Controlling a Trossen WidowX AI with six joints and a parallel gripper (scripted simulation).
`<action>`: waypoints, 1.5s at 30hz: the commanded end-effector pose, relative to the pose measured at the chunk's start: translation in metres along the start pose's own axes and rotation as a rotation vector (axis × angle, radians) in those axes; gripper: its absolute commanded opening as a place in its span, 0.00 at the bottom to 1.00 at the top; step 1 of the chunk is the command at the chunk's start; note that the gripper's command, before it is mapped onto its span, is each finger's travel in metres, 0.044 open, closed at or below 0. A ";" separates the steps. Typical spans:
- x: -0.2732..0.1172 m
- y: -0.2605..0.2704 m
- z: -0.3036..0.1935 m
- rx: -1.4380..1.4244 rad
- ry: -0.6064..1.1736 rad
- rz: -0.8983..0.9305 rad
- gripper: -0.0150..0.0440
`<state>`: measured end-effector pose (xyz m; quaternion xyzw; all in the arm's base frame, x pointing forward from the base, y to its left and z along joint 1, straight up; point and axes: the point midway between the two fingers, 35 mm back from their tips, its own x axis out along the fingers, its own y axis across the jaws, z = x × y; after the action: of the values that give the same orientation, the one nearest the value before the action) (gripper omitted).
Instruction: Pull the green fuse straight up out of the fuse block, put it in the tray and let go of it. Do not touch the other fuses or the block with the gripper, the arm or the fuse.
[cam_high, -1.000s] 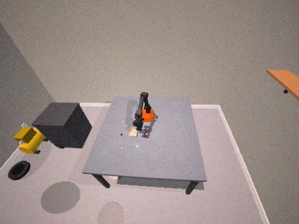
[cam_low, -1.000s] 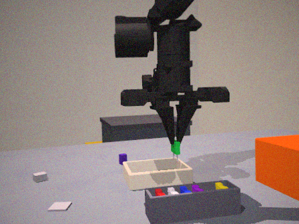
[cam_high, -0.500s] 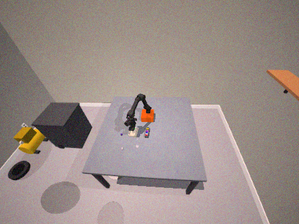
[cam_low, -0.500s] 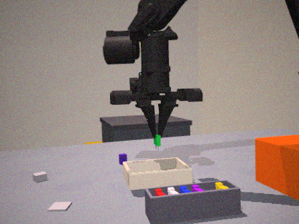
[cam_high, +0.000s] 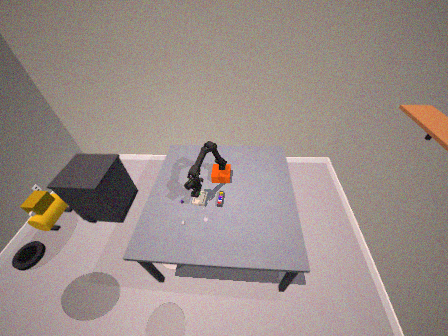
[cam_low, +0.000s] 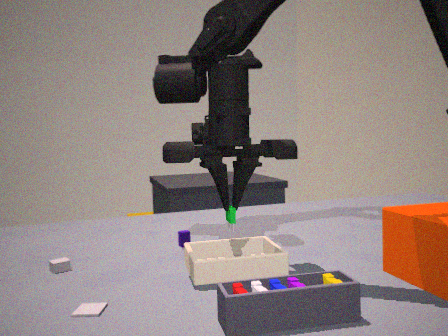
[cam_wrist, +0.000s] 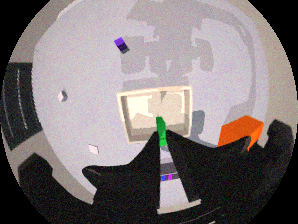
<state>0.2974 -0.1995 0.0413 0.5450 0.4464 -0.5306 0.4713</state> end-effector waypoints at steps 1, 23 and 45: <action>0.009 -0.002 0.000 -0.004 0.001 -0.009 0.25; 0.027 -0.001 0.000 0.000 0.002 -0.004 0.48; -0.009 -0.002 0.000 -0.004 0.001 -0.009 0.81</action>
<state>0.2944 -0.1978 0.0473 0.5437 0.4516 -0.5322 0.4661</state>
